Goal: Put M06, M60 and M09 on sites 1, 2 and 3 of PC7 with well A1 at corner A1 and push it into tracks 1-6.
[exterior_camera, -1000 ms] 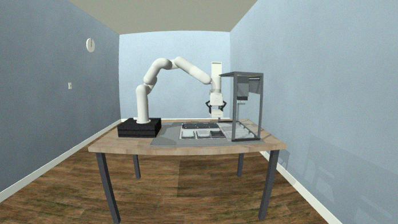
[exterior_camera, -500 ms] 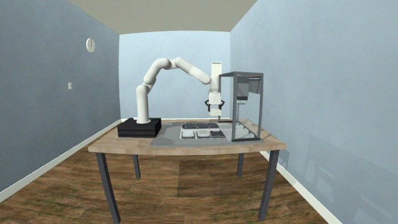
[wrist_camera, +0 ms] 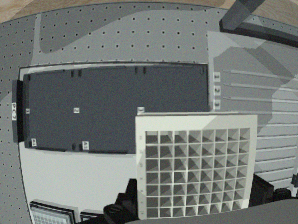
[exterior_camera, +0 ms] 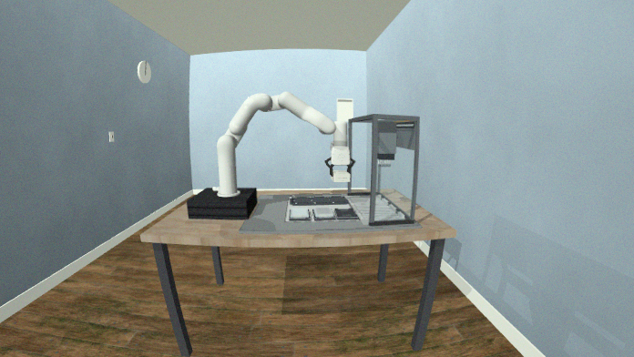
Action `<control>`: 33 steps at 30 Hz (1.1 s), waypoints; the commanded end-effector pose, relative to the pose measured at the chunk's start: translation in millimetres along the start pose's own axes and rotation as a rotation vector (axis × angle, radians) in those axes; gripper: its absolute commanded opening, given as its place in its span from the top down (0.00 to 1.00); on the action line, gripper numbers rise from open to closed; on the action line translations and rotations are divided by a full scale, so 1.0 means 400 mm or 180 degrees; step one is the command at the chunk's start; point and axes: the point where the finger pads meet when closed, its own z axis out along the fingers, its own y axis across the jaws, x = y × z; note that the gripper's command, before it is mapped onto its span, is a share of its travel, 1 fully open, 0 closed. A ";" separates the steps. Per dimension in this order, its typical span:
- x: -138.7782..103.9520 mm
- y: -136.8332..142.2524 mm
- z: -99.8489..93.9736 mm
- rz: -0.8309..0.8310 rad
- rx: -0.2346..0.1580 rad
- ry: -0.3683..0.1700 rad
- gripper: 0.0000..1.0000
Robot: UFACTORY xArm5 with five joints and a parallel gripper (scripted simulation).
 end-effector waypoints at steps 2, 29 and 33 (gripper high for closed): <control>0.060 0.006 -0.006 0.0002 -0.0013 0.0020 1.00; 0.163 0.009 -0.006 0.0002 -0.0013 0.0021 1.00; 0.163 0.009 -0.006 0.0002 -0.0013 0.0021 1.00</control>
